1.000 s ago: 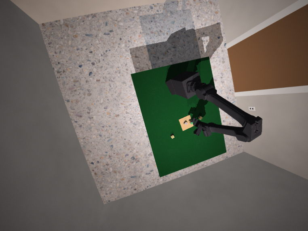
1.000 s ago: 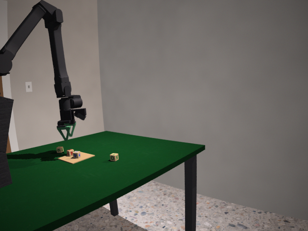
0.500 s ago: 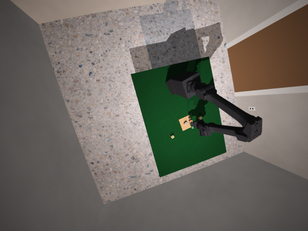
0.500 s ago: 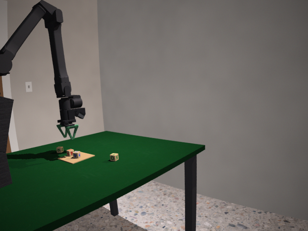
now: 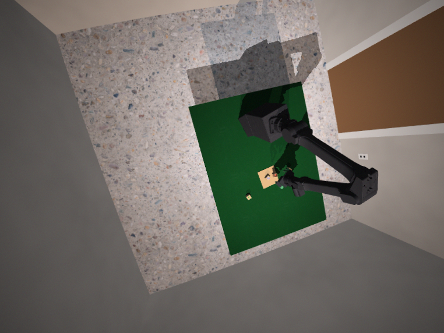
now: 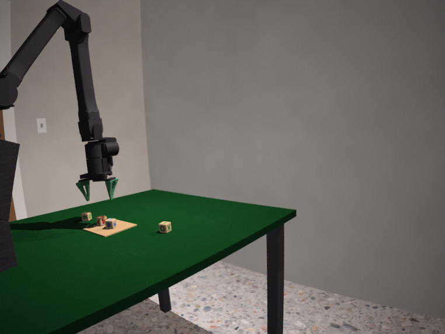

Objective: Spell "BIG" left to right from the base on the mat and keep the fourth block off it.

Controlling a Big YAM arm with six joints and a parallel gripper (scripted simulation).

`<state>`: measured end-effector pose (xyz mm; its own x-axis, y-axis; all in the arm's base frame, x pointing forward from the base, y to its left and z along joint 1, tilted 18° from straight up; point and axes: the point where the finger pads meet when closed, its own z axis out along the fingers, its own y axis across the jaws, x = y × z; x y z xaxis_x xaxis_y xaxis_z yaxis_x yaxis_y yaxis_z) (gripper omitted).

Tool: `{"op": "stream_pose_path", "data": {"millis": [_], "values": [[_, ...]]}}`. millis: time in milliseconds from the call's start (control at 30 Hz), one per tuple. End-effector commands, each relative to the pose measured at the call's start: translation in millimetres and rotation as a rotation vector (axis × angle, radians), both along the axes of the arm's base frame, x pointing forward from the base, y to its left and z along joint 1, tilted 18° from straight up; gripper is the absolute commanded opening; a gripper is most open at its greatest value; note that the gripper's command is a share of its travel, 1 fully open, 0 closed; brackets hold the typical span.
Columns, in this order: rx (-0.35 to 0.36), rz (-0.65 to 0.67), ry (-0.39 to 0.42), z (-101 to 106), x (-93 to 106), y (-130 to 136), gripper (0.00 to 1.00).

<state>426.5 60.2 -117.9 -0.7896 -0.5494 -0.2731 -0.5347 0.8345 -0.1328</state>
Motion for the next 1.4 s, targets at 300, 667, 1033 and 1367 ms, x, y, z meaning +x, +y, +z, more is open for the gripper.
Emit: {"op": "stream_pose_path", "data": {"millis": [300, 667, 1033, 1367], "values": [[-0.187, 0.635, -0.041, -2.0, 6.0, 4.6, 1.0], [-0.266, 0.942, -0.057, -2.4, 4.7, 4.4, 0.65], [-0.267, 0.942, -0.057, -2.4, 4.7, 4.3, 0.65], [-0.264, 0.933, -0.056, -2.4, 4.7, 4.3, 0.65]]}}
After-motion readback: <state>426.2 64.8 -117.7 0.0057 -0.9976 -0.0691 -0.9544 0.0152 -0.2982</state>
